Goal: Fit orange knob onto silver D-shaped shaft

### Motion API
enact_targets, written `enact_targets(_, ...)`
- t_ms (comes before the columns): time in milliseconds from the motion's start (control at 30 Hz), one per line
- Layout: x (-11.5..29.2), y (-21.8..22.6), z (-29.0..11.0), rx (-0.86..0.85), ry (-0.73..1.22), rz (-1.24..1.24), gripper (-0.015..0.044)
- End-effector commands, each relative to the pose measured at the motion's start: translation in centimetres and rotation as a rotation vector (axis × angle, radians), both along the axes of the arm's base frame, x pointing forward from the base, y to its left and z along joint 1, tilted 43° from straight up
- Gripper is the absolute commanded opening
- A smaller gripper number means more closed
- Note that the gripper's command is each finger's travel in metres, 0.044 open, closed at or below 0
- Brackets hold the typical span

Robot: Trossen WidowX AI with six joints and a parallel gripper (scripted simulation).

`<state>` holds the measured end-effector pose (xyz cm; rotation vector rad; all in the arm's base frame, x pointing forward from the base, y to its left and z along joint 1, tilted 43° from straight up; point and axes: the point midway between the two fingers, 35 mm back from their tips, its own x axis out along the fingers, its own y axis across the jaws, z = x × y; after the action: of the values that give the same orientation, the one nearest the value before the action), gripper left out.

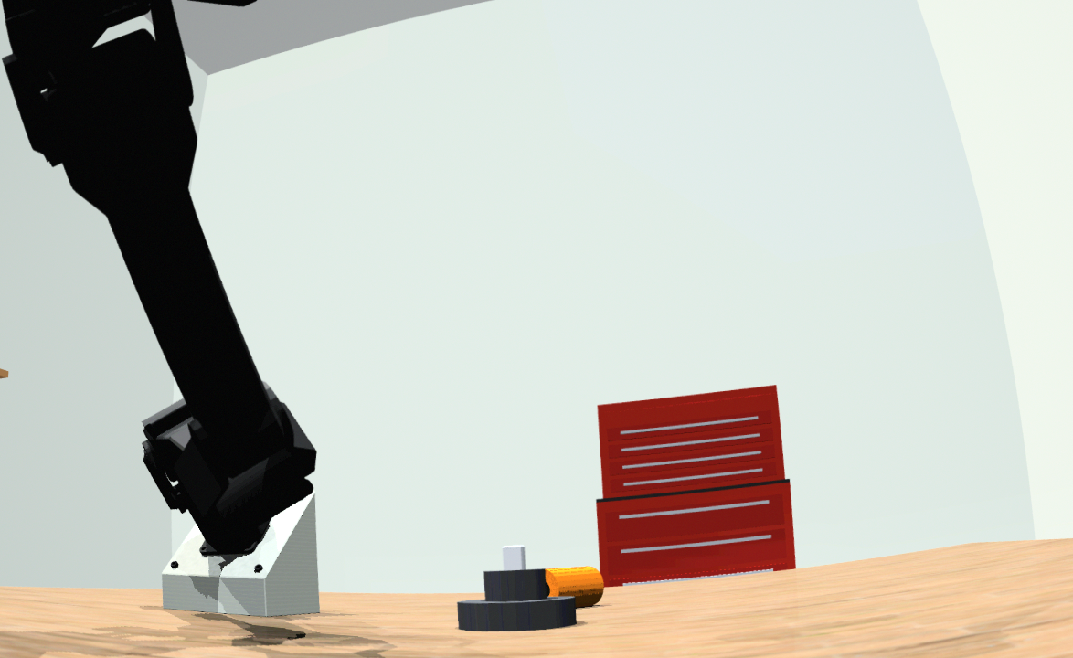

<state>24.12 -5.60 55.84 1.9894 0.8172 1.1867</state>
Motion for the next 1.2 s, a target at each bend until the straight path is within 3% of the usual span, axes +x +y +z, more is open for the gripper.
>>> enact_targets(0, -0.3, 0.2, 0.1, -0.006, -0.016, -0.003, 0.0426)
enact_targets(133, -6.6, 4.0, 2.2, -0.161, -0.281, -0.110, 0.0440)
enact_targets(300, -11.4, 8.1, 3.1, -0.326, -0.463, -0.221, 0.0440)
enact_targets(433, -15.9, 14.0, 2.1, -0.524, -0.671, -0.302, 0.0440)
enact_targets(600, -18.2, 22.5, -0.8, -0.844, -0.892, -0.409, 0.0440)
enact_targets(933, -13.1, 35.7, -12.8, -1.564, -1.209, -0.449, 0.0440)
enact_targets(1167, -5.0, 39.0, -23.6, -2.059, -1.269, -0.269, 0.0440)
